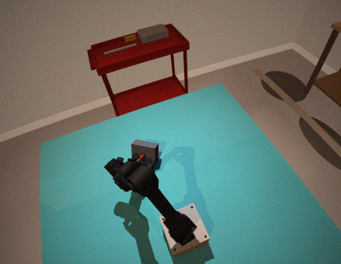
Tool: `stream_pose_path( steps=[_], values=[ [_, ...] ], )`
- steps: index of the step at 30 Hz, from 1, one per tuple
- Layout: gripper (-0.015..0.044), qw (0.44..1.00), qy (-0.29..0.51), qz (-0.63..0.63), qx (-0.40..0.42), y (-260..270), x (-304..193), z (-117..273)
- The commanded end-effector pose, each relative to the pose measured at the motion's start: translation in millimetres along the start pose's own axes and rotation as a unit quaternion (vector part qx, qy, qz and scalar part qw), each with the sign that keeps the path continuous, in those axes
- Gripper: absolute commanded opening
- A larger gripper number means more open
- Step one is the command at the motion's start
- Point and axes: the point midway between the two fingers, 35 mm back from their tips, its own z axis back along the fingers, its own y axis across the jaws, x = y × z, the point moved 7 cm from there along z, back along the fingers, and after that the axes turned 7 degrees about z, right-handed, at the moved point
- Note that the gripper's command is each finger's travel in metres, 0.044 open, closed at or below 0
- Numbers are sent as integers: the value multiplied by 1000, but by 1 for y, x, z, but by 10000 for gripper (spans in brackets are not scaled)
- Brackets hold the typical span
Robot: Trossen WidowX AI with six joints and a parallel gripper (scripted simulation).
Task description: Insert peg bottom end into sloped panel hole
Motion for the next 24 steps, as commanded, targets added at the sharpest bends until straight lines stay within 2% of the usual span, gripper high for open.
stream_pose_path(
  steps=[1, 24],
  values=[
    [0, 1000, 1, -1, 0, -1, -1, -3],
    [0, 1000, 0, 0, 1, 0, 0, -9]
  ],
)
